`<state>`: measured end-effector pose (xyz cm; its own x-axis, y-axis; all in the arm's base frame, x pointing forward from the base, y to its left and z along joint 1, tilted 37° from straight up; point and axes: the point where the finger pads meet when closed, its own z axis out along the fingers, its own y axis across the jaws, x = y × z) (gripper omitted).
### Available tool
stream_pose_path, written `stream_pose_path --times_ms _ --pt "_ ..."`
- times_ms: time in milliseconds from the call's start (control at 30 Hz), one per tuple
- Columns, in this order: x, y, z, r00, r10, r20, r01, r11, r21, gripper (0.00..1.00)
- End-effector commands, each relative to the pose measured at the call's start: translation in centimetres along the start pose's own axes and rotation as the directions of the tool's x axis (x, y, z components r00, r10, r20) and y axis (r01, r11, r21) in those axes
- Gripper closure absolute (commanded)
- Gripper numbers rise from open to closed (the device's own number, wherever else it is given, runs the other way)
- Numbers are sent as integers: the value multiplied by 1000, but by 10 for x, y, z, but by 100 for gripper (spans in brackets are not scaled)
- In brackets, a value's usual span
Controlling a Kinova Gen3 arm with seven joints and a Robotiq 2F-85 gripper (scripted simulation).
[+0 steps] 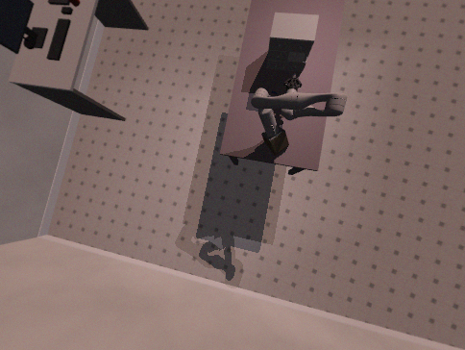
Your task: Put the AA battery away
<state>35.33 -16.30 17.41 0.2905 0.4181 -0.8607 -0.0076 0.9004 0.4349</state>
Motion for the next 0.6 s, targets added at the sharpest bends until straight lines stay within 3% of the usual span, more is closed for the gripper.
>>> stream_pose_path --times_ms 0,567 --pt "3 3 5 1000 5 0 -5 1000 -7 100" --pt "11 3 23 1000 5 0 -5 1000 -7 100"
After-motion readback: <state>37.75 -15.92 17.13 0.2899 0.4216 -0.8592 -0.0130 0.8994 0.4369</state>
